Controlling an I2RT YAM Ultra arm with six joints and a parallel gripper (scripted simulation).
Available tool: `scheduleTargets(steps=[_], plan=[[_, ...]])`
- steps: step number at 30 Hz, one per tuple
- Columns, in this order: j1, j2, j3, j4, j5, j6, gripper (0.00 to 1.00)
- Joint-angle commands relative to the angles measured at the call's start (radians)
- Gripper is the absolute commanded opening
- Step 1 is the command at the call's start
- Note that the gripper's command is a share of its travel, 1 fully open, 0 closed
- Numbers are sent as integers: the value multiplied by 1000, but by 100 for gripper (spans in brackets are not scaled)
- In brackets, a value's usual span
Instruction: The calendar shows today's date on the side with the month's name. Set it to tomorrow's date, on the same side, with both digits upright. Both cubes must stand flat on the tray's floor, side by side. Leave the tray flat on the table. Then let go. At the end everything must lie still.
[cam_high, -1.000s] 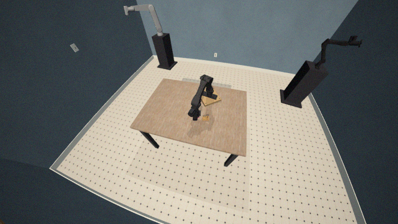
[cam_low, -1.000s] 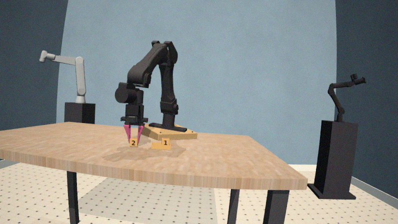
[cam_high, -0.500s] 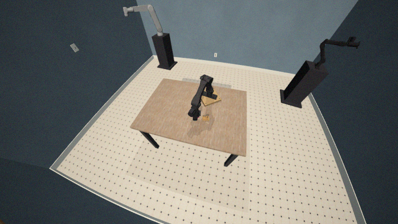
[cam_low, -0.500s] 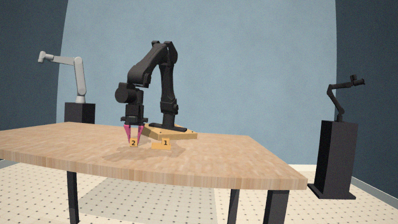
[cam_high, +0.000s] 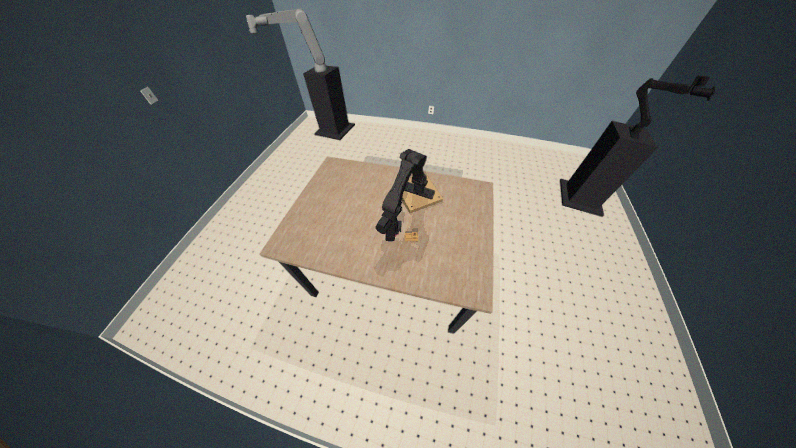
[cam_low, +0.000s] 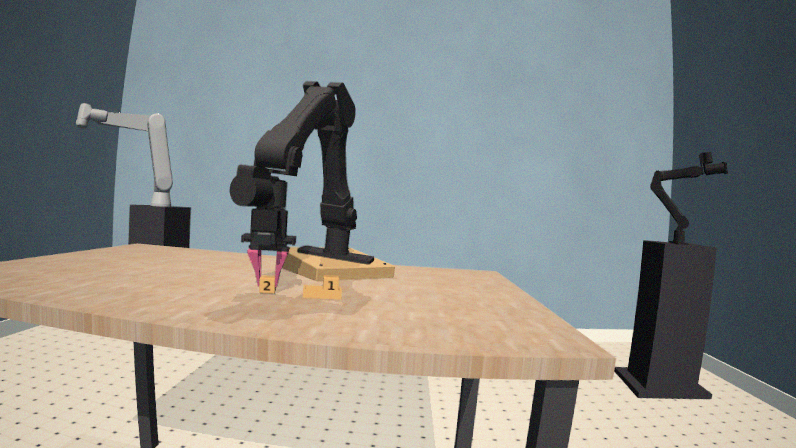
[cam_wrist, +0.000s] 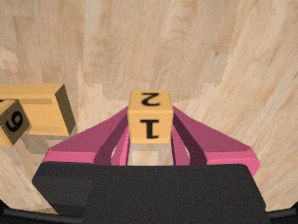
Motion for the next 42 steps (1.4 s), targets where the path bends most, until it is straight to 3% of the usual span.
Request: scheduleTargets(steps=[1, 42], plan=[[-3, -14, 12, 1, -1, -4, 26], [0, 3, -4, 16, -1, -2, 26]])
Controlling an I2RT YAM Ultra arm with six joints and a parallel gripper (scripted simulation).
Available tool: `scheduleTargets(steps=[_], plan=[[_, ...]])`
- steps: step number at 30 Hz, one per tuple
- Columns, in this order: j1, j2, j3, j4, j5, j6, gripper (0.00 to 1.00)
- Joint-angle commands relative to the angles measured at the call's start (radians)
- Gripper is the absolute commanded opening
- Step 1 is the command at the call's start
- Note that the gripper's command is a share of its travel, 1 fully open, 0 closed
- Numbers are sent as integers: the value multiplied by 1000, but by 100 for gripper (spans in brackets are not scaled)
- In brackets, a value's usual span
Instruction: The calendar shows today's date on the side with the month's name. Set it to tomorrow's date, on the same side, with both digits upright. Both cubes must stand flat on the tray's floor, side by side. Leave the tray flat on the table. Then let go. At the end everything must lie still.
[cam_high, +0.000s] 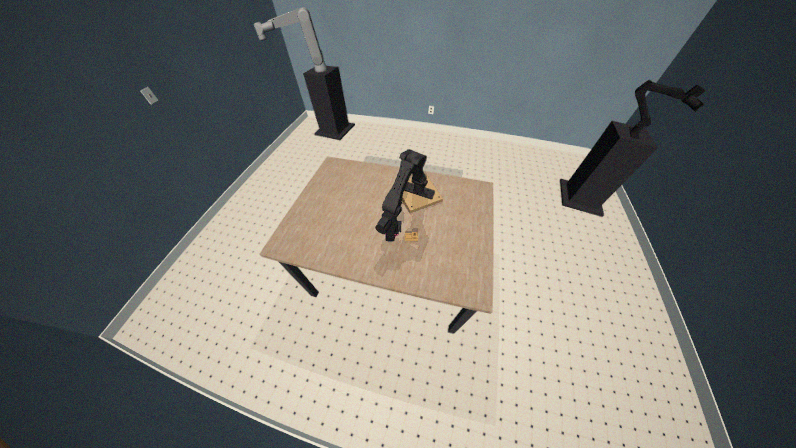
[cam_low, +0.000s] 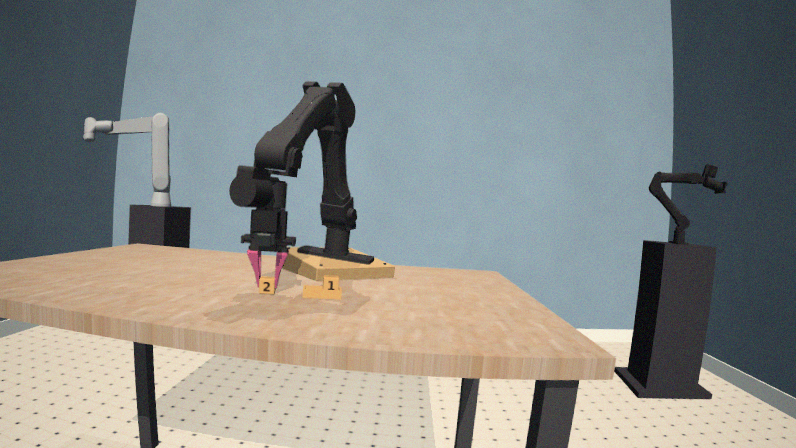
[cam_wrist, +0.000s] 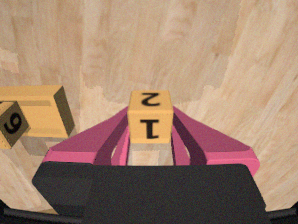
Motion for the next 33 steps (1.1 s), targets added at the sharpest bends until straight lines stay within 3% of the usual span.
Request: scheduleTargets(steps=[1, 33], plan=[[0, 0, -2, 7, -1, -2, 26], [1, 13, -15, 13, -1, -1, 26]])
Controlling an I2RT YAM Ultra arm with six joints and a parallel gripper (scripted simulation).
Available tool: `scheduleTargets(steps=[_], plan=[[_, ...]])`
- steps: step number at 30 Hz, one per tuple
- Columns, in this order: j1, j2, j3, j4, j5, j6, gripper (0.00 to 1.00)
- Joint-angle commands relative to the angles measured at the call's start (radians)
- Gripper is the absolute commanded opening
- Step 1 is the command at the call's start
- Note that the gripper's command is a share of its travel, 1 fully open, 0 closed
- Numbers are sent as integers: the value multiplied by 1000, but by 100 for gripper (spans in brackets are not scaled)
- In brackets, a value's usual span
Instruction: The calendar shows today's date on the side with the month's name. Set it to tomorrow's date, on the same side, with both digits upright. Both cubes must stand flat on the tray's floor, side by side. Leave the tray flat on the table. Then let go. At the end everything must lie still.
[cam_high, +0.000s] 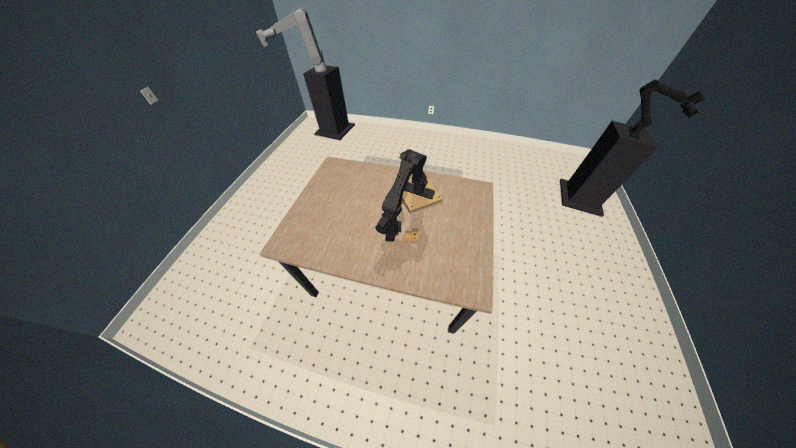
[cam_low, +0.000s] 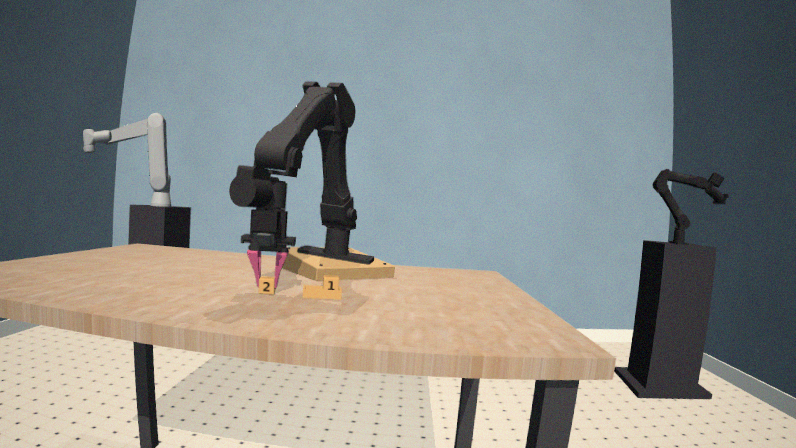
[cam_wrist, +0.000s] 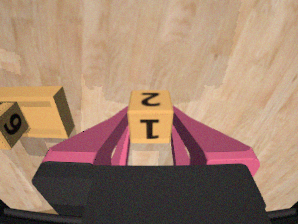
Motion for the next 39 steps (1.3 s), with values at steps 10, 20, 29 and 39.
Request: scheduleTargets(steps=[10, 20, 29, 39], plan=[[1, 13, -15, 9, -1, -1, 26], [1, 13, -15, 9, -1, -1, 26], [1, 13, -15, 9, -1, -1, 26], [1, 13, -15, 9, -1, -1, 37]])
